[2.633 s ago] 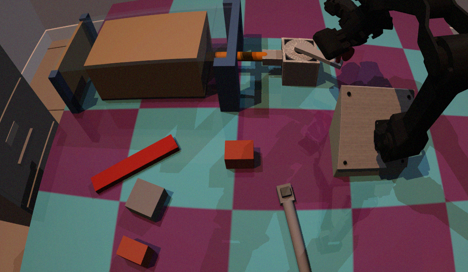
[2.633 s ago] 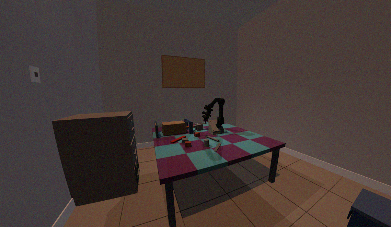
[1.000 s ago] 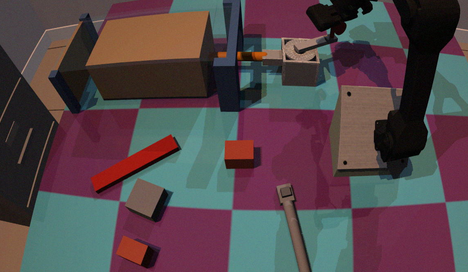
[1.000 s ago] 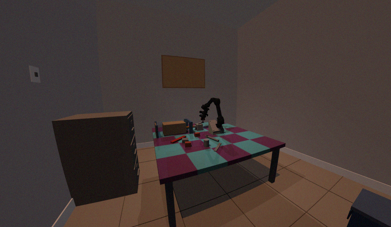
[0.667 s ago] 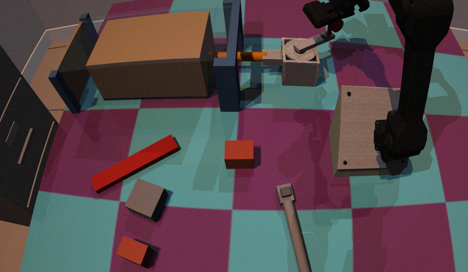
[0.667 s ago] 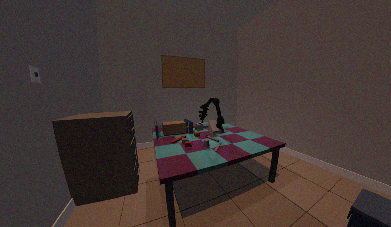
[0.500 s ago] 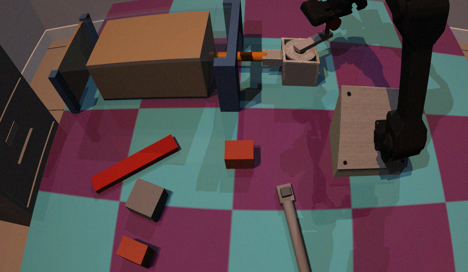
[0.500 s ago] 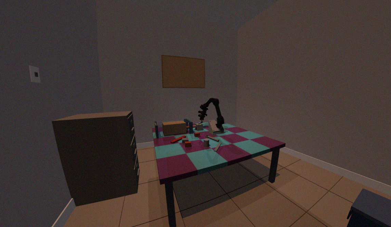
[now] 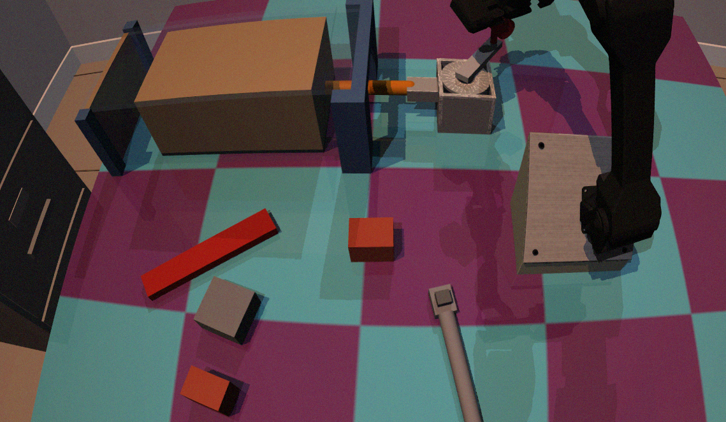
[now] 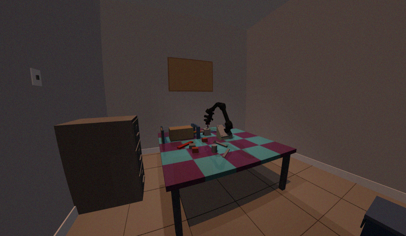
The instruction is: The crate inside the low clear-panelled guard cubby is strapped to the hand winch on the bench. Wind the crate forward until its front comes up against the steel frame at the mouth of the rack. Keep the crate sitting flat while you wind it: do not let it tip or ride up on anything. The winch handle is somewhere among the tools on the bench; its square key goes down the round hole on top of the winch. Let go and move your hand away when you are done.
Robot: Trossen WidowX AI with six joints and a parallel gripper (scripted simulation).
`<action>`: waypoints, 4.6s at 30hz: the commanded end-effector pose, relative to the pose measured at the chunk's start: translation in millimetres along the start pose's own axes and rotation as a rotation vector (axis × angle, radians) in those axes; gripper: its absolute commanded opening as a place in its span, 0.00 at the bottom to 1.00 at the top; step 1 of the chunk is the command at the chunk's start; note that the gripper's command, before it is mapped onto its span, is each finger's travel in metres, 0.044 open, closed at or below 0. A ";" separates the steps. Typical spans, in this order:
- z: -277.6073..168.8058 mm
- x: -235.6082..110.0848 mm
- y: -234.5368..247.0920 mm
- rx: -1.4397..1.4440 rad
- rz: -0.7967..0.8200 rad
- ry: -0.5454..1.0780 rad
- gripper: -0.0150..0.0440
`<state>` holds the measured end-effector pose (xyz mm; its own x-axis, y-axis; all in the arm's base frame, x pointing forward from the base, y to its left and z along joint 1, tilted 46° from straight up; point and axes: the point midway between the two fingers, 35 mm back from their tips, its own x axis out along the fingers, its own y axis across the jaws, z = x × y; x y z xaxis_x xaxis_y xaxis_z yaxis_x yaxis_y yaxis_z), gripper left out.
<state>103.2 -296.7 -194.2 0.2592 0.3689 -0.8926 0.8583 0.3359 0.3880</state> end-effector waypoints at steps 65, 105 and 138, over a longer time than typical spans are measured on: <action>54.3 25.2 95.9 -0.014 0.021 -0.010 0.25; 35.8 17.2 157.3 -0.014 0.026 -0.007 0.25; -2.1 0.4 189.4 -0.013 0.027 -0.003 0.25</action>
<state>266.5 -243.1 -126.9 0.2854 0.3496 -0.8924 0.8448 0.3481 0.4065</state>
